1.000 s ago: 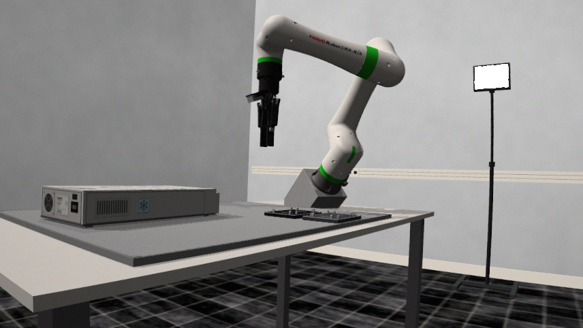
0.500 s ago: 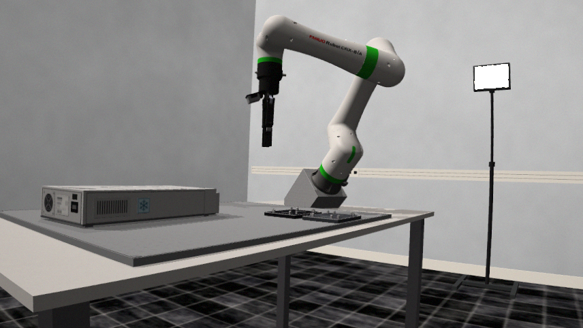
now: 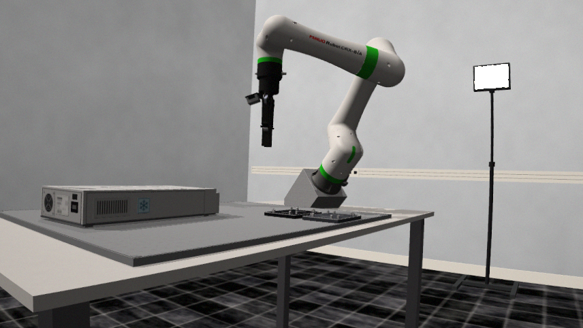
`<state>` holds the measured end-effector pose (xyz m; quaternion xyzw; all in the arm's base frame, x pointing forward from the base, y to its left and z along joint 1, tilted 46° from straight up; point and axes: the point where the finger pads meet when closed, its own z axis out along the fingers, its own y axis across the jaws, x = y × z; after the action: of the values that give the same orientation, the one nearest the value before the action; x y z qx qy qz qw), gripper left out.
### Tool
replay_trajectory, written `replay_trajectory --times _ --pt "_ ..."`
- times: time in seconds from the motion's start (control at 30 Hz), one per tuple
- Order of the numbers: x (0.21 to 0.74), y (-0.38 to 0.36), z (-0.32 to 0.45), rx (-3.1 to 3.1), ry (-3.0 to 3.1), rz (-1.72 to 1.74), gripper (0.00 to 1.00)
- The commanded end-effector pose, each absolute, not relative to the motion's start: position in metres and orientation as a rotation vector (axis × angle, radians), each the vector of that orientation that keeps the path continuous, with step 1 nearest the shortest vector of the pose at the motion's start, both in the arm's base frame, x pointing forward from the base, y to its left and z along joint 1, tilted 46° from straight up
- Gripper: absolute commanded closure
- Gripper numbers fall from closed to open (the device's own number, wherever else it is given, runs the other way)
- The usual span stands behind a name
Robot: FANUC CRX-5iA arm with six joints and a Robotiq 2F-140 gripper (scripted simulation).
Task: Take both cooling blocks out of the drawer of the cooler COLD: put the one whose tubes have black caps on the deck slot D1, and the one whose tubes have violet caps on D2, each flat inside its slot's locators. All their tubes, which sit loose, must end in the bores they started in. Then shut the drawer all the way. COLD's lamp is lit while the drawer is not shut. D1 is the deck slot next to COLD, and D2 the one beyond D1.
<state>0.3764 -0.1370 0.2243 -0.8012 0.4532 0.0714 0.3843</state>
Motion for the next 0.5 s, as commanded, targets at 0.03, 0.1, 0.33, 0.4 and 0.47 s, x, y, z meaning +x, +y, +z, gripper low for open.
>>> replay_trajectory --times 0.03,0.1,0.33,0.4,0.47 --pt "0.3764 -0.1376 0.2246 -1.969 1.290 0.245 0.66" --pt "0.3764 -0.1376 0.2246 -1.937 1.344 0.271 0.66" --pt "0.3764 -0.1376 0.2246 -1.850 1.475 0.335 0.66" --pt "0.3764 -0.1376 0.2246 -1.813 1.527 0.361 0.66" --pt "0.3764 -0.1376 0.2246 -1.784 1.565 0.380 0.66"
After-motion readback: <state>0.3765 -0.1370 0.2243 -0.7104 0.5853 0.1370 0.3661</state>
